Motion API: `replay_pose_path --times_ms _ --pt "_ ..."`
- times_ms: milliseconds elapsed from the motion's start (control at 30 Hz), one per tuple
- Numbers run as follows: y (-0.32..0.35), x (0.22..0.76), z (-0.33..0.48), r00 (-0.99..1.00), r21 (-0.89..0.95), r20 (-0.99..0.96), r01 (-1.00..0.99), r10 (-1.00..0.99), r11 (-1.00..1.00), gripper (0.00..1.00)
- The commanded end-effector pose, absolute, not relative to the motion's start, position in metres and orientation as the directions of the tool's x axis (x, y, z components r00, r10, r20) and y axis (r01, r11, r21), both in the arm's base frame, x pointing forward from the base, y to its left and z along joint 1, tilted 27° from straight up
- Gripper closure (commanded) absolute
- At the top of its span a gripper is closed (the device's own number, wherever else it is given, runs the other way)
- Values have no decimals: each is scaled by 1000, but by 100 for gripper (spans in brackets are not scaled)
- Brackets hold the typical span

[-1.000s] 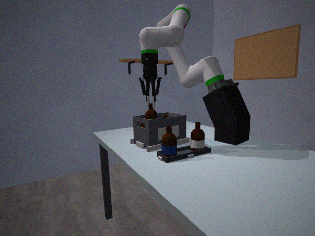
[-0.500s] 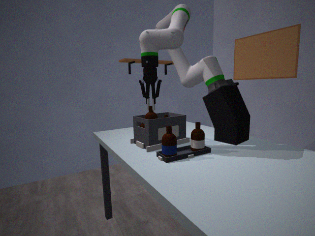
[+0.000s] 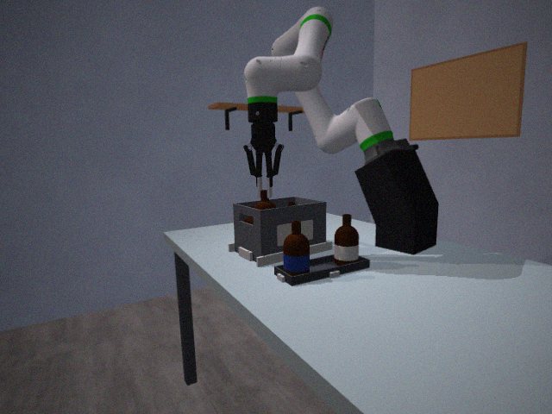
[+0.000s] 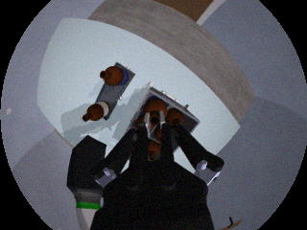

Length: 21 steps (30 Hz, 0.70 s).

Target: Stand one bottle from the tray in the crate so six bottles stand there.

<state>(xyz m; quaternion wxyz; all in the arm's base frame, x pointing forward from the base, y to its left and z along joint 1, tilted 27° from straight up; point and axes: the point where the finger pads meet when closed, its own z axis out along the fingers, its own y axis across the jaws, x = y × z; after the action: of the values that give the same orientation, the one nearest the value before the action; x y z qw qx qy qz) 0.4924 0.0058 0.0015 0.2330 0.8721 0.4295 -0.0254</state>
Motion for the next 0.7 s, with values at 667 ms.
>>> replay_pose_path --times_ms 667 --pt "3 493 -4 630 385 -244 761 737 -522 100"
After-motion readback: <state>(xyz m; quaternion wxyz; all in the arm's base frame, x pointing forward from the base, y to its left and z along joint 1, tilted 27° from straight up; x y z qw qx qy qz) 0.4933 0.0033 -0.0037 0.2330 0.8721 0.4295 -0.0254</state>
